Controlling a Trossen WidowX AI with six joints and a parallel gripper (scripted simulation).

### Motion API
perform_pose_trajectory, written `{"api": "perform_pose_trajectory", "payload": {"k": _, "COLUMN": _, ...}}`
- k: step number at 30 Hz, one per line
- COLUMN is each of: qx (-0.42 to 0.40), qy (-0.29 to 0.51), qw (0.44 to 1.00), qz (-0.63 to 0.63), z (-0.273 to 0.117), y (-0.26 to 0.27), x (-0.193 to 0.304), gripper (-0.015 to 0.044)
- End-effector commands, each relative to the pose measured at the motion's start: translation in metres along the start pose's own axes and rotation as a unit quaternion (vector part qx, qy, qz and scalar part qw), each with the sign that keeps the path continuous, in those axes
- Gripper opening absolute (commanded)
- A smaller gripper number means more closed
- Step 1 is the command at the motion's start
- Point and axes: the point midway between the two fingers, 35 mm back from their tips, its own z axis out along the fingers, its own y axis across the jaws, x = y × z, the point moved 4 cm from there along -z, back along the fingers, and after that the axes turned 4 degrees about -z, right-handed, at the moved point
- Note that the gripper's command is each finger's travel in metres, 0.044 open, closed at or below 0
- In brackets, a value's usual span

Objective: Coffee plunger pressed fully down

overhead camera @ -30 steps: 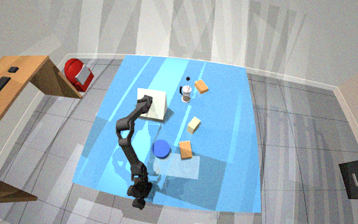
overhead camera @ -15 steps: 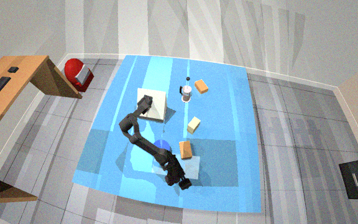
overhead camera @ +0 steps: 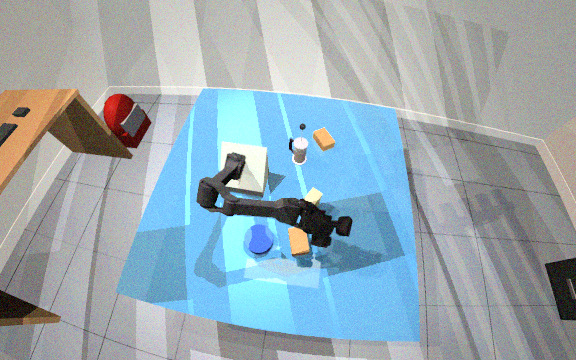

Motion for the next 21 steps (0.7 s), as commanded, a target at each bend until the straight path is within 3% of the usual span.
{"api": "perform_pose_trajectory", "payload": {"k": 1, "qx": -0.018, "qy": 0.045, "qw": 0.994, "qz": -0.094, "z": -0.022, "y": 0.016, "x": 0.055, "gripper": 0.0440}}
{"api": "perform_pose_trajectory", "payload": {"k": 11, "qx": -0.108, "qy": 0.134, "qw": 0.901, "qz": -0.399, "z": -0.121, "y": 0.027, "x": 0.201, "gripper": 0.0440}}
{"api": "perform_pose_trajectory", "payload": {"k": 21, "qx": -0.223, "qy": 0.125, "qw": 0.681, "qz": -0.686, "z": -0.242, "y": -0.028, "x": 0.301, "gripper": 0.0440}}
